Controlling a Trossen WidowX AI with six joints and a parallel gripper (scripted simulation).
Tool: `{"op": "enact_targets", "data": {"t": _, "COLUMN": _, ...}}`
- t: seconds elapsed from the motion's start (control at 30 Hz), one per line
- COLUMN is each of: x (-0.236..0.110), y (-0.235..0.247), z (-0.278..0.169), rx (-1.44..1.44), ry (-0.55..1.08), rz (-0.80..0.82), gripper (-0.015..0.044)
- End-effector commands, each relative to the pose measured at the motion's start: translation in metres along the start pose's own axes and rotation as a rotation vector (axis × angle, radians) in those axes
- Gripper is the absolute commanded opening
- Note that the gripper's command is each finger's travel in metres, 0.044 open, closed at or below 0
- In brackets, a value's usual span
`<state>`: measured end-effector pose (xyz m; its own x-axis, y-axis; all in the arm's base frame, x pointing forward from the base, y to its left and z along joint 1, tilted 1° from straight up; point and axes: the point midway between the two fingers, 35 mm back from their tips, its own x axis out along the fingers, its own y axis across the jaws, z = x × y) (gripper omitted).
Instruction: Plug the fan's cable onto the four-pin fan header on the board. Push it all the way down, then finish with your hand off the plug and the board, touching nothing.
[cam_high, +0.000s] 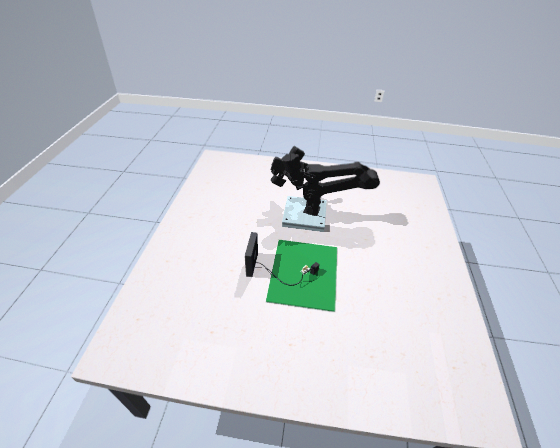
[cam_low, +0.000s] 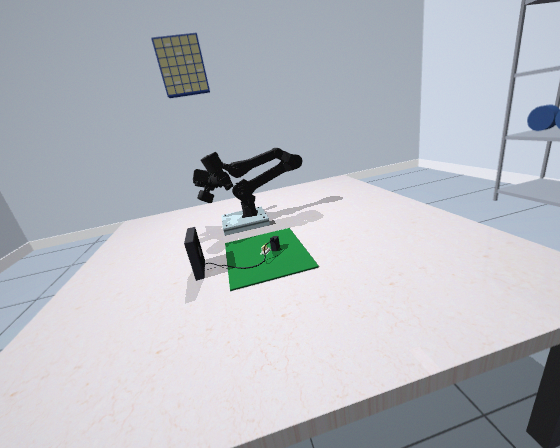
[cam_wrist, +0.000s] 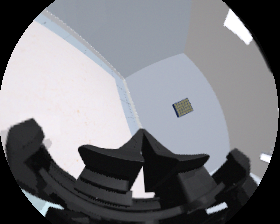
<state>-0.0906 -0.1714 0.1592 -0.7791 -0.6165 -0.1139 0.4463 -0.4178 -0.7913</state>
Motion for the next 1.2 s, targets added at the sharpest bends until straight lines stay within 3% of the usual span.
{"op": "enact_targets", "data": {"t": 0.0, "x": 0.0, "y": 0.0, "z": 0.0, "rx": 0.0, "ry": 0.0, "rz": 0.0, "gripper": 0.0026}}
{"op": "enact_targets", "data": {"t": 0.1, "x": -0.002, "y": 0.003, "z": 0.009, "rx": -0.054, "ry": -0.028, "rz": 0.037, "gripper": 0.0105}}
{"op": "enact_targets", "data": {"t": 0.23, "x": -0.024, "y": 0.023, "z": 0.058, "rx": -0.375, "ry": -0.211, "rz": 0.233, "gripper": 0.021}}
{"op": "enact_targets", "data": {"t": 0.53, "x": -0.123, "y": 0.075, "z": 0.139, "rx": -1.107, "ry": -0.761, "rz": 0.548, "gripper": 0.044}}
{"op": "enact_targets", "data": {"t": 0.7, "x": -0.2, "y": 0.095, "z": 0.155, "rx": -1.488, "ry": -1.125, "rz": 0.633, "gripper": 0.044}}
{"op": "enact_targets", "data": {"t": 0.93, "x": -0.303, "y": 0.108, "z": 0.139, "rx": -1.887, "ry": -1.589, "rz": 0.676, "gripper": 0.044}}
{"op": "enact_targets", "data": {"t": 1.03, "x": -0.332, "y": 0.106, "z": 0.129, "rx": -2.024, "ry": -1.747, "rz": 0.652, "gripper": 0.044}}
{"op": "enact_targets", "data": {"t": 1.17, "x": -0.393, "y": 0.097, "z": 0.096, "rx": -2.306, "ry": -2.122, "rz": 0.553, "gripper": 0.044}}
